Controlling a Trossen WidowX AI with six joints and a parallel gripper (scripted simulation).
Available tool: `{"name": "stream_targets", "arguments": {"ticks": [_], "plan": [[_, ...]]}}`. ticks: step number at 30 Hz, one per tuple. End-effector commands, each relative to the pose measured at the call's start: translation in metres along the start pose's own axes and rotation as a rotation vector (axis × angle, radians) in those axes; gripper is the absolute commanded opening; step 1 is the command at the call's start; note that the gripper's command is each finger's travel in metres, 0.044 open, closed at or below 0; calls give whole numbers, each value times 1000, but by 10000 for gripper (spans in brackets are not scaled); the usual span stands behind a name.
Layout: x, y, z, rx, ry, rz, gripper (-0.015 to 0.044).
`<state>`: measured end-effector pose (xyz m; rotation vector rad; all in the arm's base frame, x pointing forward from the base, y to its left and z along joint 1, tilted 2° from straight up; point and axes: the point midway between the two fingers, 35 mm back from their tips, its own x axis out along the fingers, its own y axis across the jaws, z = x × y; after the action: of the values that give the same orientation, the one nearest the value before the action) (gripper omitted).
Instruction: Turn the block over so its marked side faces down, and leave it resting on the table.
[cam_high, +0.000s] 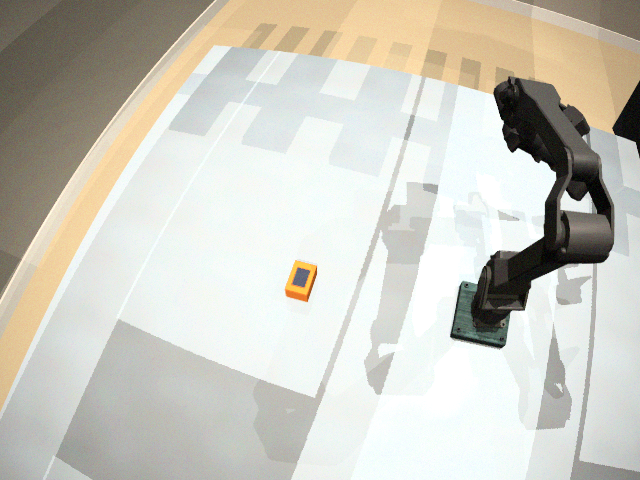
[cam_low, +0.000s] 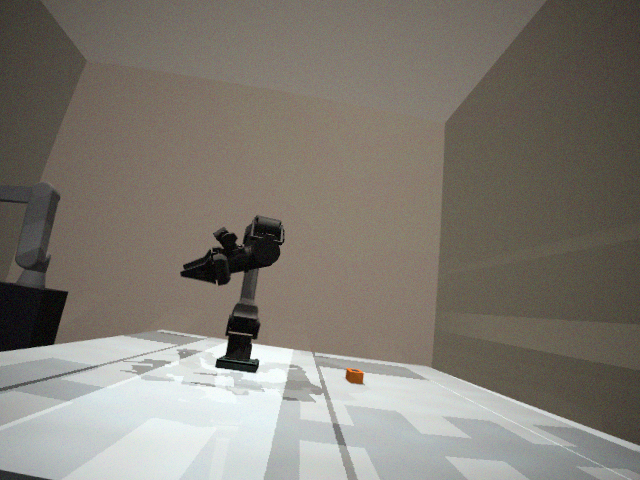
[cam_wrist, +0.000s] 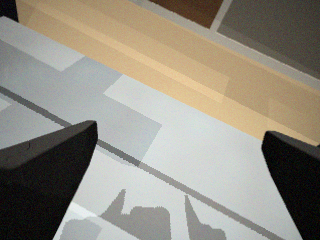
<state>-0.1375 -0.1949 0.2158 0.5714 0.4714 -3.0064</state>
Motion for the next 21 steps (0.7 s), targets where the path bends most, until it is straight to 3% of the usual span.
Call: {"name": "stream_targets", "arguments": {"ticks": [1, 9, 21], "plan": [[-1, 2, -1, -7, 3, 7, 426], [-70, 68, -36, -366, 120, 321, 440], [-225, 105, -129, -1037, 168, 852, 440]]}}
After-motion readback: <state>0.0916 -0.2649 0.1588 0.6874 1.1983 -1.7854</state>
